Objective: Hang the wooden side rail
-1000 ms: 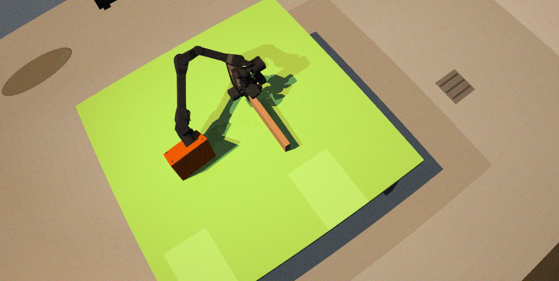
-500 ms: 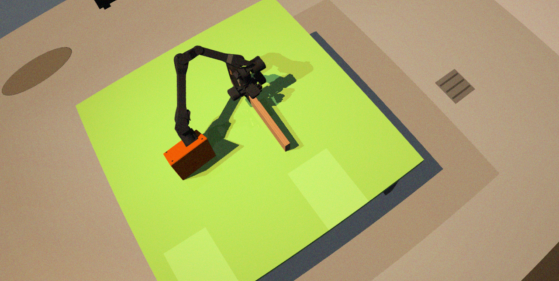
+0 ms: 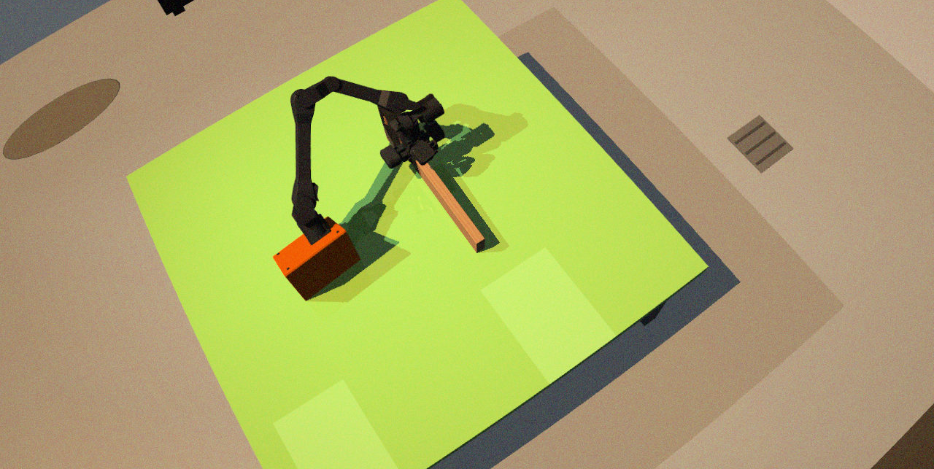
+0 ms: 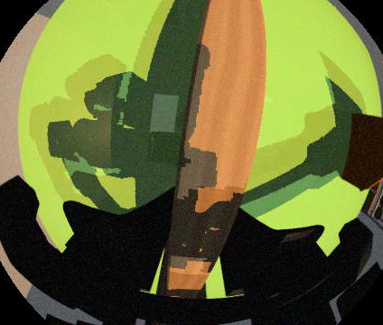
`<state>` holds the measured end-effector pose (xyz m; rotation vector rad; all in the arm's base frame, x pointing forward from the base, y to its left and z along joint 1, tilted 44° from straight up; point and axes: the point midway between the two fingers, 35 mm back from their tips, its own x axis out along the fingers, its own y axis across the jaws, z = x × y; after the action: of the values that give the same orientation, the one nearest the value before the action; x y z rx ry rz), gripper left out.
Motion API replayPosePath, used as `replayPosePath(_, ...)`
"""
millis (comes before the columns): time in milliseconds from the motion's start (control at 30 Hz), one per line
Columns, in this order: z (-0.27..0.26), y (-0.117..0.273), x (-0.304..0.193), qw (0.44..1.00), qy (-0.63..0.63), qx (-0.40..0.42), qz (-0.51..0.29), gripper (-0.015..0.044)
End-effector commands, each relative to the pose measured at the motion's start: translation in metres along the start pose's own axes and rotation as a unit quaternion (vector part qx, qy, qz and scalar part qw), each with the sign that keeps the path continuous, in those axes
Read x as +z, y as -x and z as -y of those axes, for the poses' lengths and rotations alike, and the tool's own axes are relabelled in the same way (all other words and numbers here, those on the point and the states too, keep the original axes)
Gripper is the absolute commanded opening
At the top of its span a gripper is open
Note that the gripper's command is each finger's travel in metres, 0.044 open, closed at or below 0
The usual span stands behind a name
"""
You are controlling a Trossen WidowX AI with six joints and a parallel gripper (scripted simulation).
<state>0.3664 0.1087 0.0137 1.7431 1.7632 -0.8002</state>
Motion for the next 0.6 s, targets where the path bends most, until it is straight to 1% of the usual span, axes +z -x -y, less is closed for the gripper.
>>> replayPosePath(0,-0.0012,0.0006,0.0003,1.0,0.0,0.003,-0.003,0.0)
replayPosePath(567,-0.0012,-0.0022,0.0003,1.0,0.0,0.003,-0.003,0.0)
